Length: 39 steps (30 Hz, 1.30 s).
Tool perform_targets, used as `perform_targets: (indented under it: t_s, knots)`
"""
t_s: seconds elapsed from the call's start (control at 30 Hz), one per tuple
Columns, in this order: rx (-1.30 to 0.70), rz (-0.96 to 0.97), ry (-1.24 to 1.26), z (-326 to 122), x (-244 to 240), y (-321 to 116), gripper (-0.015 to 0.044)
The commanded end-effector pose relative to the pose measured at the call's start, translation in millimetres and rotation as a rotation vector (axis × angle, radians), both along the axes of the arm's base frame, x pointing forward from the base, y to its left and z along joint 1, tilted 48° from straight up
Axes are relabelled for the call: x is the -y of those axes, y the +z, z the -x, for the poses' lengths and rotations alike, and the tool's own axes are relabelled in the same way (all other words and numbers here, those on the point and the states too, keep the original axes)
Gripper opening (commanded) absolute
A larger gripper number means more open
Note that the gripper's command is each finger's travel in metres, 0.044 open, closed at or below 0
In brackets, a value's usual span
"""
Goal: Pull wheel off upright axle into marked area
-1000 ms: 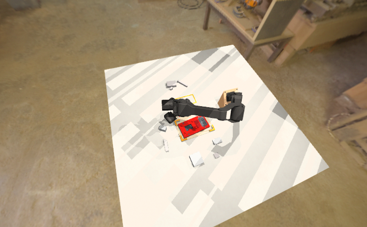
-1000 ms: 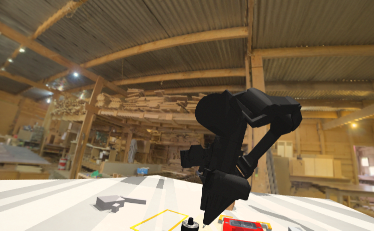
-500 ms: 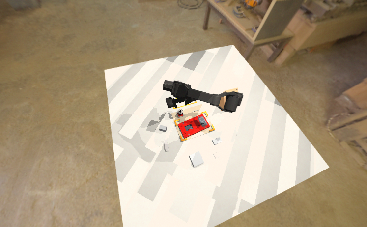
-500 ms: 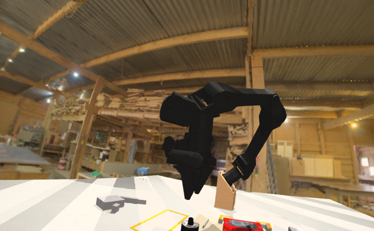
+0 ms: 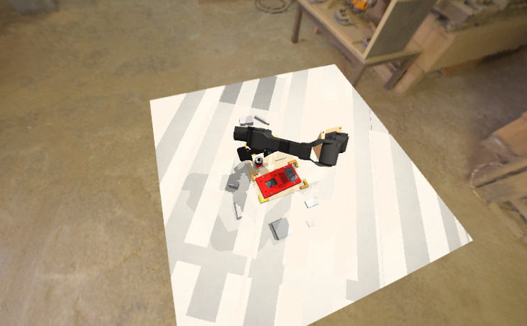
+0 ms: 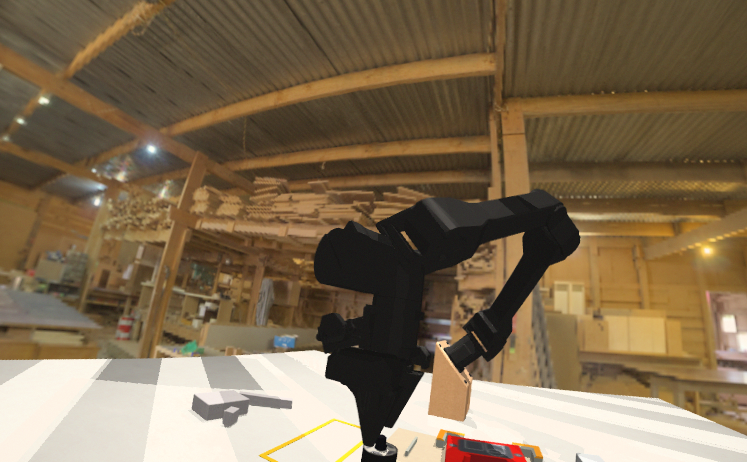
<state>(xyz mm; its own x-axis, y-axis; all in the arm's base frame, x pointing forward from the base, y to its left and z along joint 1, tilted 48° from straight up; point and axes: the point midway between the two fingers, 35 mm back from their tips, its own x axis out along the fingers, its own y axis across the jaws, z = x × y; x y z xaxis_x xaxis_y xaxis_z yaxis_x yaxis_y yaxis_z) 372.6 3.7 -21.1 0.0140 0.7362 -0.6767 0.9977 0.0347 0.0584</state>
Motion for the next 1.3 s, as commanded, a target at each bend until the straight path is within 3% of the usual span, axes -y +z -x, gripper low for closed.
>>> perform_targets:
  t_s: [0.0,0.17,0.3,0.57,0.77,1.27]
  knots:
    - [-0.01,-0.008,-0.002,4.0,-18.7,-15.3,0.03]
    - [-0.01,-0.009,-0.002,4.5,-21.8,-17.4,0.03]
    - [-0.009,-0.005,0.007,3.8,-19.9,-14.6,0.0195]
    - [-0.009,-0.005,0.007,3.8,-19.9,-14.6,0.0142]
    - [-0.009,-0.005,0.007,3.8,-19.1,-13.9,0.0]
    - [-0.009,-0.005,0.006,3.6,-15.3,-10.8,0.0]
